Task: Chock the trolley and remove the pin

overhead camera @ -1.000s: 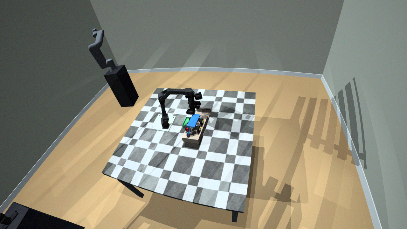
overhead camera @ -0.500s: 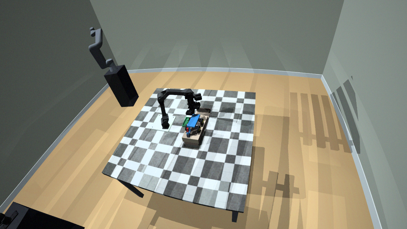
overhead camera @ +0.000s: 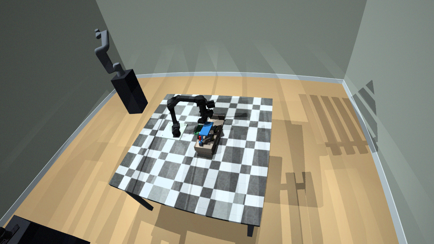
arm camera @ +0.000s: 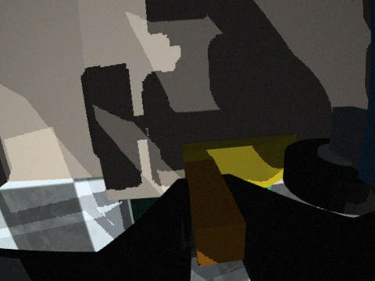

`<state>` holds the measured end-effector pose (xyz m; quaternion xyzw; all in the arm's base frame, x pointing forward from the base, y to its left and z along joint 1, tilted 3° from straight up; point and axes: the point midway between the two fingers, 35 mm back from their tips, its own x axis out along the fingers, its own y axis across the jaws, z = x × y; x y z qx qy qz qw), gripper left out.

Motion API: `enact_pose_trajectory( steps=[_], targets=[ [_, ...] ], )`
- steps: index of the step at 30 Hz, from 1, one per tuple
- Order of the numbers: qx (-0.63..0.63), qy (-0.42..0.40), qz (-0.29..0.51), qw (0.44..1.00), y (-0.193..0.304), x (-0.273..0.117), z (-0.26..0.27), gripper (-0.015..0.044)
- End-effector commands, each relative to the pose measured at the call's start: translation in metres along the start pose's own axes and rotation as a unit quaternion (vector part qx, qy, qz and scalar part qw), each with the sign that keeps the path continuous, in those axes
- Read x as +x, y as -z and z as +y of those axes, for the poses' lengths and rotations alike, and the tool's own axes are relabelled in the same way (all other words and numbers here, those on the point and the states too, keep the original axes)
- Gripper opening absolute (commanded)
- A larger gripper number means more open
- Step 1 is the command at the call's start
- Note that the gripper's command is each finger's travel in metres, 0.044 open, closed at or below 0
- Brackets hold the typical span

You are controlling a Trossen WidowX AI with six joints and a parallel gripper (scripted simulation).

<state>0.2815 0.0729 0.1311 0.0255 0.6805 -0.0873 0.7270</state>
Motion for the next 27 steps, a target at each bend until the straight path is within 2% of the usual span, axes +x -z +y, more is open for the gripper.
enact_pose_trajectory(
  steps=[1,7,14,27],
  targets=[
    [0.0,0.0,0.0,1.0,0.0,0.0,0.001,0.0],
    [0.0,0.0,0.0,1.0,0.0,0.0,0.001,0.0],
    [0.0,0.0,0.0,1.0,0.0,0.0,0.001,0.0184],
    [0.0,0.002,-0.002,1.0,0.001,-0.032,0.001,0.019]
  ],
)
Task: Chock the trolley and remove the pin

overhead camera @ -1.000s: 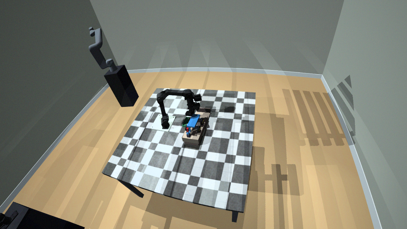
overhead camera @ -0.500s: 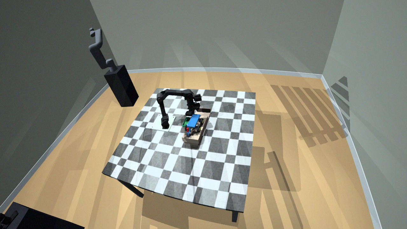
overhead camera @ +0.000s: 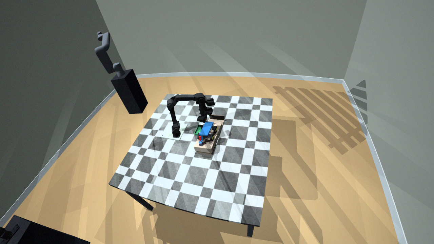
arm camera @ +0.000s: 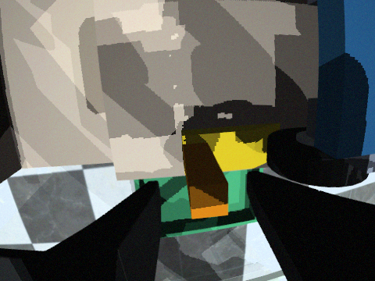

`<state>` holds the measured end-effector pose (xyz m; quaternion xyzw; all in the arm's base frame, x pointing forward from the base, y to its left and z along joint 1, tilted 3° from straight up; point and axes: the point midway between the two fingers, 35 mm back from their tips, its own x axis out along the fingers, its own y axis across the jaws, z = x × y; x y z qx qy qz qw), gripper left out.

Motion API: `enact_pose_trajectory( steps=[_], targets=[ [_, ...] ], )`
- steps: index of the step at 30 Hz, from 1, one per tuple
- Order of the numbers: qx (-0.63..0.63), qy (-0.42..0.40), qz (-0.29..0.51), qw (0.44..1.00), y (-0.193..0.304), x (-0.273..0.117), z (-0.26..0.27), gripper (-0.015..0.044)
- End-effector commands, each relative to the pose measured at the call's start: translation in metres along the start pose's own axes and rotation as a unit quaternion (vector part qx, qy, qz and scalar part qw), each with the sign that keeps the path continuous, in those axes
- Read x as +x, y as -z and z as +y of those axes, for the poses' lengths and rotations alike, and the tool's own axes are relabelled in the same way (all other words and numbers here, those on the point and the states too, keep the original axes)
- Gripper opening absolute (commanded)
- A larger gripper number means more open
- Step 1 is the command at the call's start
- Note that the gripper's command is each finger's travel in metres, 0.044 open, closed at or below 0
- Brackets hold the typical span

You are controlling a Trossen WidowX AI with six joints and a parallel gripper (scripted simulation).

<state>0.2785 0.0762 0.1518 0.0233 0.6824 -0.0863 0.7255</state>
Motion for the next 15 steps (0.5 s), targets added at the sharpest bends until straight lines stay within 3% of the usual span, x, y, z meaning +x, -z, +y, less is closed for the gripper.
enact_pose_trajectory(
  steps=[1,9,13,15],
  targets=[
    [0.002,0.001,-0.004,1.0,0.0,-0.014,0.0,0.019],
    [0.002,0.001,-0.004,1.0,-0.001,-0.038,0.0,0.019],
    [0.0,-0.001,-0.003,1.0,0.0,-0.029,0.0,0.0295],
    [0.001,-0.006,-0.009,1.0,-0.001,-0.031,0.003,0.0242]
  ],
)
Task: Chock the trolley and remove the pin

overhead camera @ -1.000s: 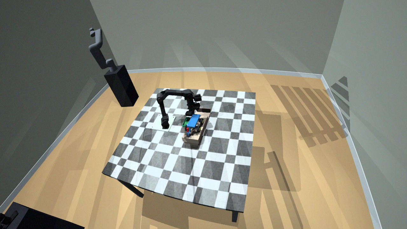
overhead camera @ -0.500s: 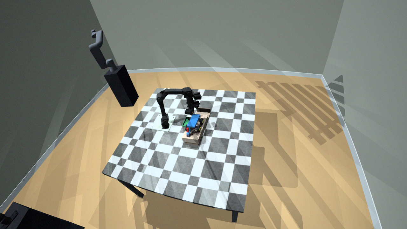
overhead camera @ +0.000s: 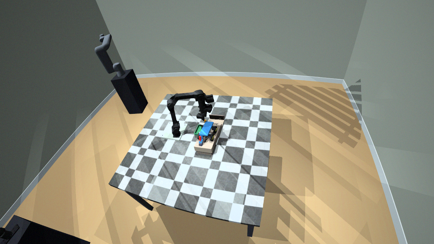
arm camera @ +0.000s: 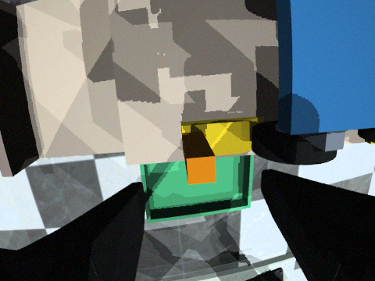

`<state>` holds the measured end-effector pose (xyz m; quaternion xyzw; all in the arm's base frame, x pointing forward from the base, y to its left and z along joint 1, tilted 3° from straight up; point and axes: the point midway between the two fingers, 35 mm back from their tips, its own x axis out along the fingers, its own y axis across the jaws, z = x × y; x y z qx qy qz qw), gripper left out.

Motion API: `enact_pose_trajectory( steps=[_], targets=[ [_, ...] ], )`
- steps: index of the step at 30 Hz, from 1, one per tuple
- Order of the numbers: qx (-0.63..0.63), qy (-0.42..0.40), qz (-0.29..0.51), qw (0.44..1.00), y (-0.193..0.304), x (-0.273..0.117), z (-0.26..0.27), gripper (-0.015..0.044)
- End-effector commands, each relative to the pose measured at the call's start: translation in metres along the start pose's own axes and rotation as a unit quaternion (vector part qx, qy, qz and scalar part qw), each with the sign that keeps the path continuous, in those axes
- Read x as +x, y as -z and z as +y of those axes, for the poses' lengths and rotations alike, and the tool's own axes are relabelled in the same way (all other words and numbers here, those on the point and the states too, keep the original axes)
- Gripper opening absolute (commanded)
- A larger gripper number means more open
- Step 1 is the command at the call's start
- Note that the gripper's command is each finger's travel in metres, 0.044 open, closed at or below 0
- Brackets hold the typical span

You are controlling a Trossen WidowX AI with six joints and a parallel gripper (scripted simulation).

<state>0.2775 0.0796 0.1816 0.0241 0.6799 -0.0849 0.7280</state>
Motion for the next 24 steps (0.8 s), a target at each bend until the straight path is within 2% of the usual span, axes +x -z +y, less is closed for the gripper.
enact_pose_trajectory(
  steps=[1,2,8,24],
  targets=[
    [0.002,-0.009,-0.014,1.0,-0.001,-0.003,0.006,0.0216],
    [0.003,-0.017,-0.025,1.0,-0.001,-0.006,0.011,0.019],
    [-0.056,-0.025,-0.069,0.996,-0.023,-0.019,-0.005,0.019],
    [-0.328,0.046,-0.048,0.942,-0.046,-0.024,-0.084,0.019]
  ],
)
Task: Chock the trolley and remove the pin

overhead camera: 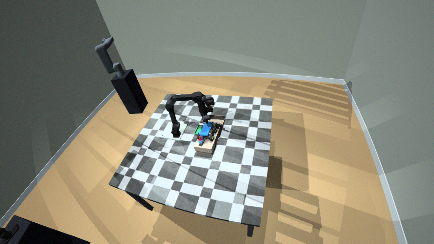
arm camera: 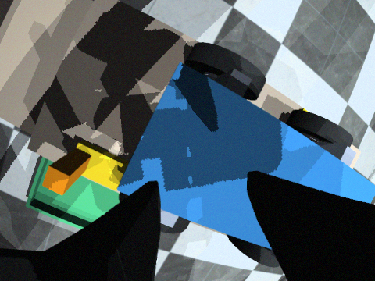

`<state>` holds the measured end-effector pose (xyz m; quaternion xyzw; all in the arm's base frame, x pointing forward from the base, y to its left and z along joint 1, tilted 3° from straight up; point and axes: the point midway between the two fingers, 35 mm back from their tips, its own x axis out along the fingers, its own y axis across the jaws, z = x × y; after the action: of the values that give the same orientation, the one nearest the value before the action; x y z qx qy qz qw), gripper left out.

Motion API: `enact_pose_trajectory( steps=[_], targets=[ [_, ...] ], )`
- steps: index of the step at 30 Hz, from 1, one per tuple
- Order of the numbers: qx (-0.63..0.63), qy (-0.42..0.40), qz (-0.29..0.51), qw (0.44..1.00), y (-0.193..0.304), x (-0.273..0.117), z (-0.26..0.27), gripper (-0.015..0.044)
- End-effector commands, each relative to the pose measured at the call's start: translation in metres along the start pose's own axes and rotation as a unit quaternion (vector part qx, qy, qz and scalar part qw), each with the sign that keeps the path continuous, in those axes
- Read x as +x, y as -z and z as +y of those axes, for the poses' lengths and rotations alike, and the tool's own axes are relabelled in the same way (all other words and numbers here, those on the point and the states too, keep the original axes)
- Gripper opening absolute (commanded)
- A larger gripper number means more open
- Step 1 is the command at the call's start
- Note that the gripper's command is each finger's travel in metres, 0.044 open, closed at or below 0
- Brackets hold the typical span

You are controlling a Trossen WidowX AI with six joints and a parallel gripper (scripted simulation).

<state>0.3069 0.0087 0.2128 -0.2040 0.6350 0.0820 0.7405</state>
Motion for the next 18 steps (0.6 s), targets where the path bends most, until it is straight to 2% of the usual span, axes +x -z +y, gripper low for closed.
enact_pose_trajectory(
  steps=[1,9,18],
  targets=[
    [-0.073,0.011,0.013,0.997,0.008,-0.001,-0.02,0.019],
    [-0.214,0.019,0.044,0.976,0.028,-0.002,-0.056,0.019],
    [-0.367,0.011,0.081,0.927,0.055,-0.005,-0.094,0.019]
  ],
)
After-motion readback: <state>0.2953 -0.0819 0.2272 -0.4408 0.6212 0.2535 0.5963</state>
